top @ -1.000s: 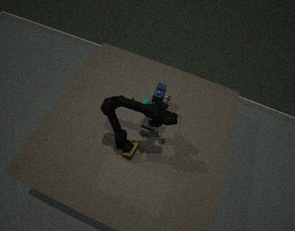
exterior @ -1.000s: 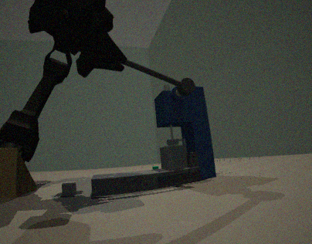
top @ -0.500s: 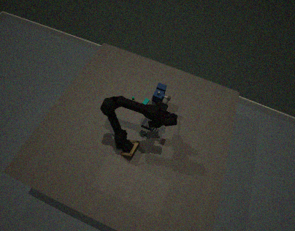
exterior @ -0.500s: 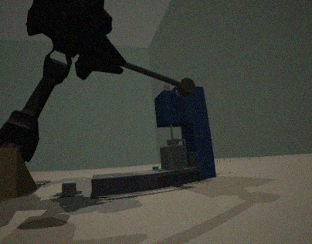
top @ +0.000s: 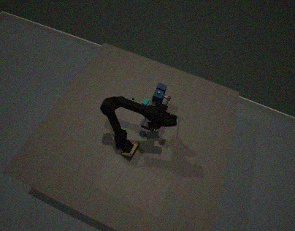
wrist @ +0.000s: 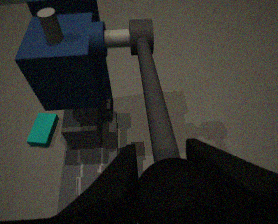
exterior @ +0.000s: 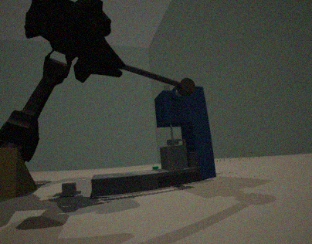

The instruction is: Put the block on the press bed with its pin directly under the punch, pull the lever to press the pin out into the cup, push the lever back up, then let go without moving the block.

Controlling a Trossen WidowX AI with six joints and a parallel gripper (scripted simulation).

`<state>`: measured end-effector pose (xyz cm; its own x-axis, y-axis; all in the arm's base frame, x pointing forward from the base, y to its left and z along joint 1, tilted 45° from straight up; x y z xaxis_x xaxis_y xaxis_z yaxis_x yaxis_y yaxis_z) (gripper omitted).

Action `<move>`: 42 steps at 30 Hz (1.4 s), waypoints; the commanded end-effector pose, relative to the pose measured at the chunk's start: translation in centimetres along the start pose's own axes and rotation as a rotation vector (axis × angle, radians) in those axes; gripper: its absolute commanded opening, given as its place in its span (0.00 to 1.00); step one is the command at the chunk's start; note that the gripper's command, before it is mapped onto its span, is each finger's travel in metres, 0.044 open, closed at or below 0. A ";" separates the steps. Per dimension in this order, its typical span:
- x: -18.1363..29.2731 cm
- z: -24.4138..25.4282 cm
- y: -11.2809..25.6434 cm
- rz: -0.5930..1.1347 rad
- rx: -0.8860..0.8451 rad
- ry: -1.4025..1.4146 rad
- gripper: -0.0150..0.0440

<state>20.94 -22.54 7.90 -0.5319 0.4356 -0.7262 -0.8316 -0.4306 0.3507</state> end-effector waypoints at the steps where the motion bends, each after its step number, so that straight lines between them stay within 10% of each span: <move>1: 1.2 0.2 -0.5 0.034 -0.002 -0.021 0.25; 42: 2.8 0.4 -1.4 0.034 -0.003 -0.021 0.25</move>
<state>20.61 -21.23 6.48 -0.5303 0.4358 -0.7273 -0.8327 -0.4293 0.3499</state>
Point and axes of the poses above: the point midway between the two fingers, 35 mm back from their tips, its own y axis back along the fingers, its own z axis across the jaws, x = y × z, the point moved 3 cm from there along y, back along the fingers, and after that the axes turned 7 degrees about y, right-handed, at the moved point
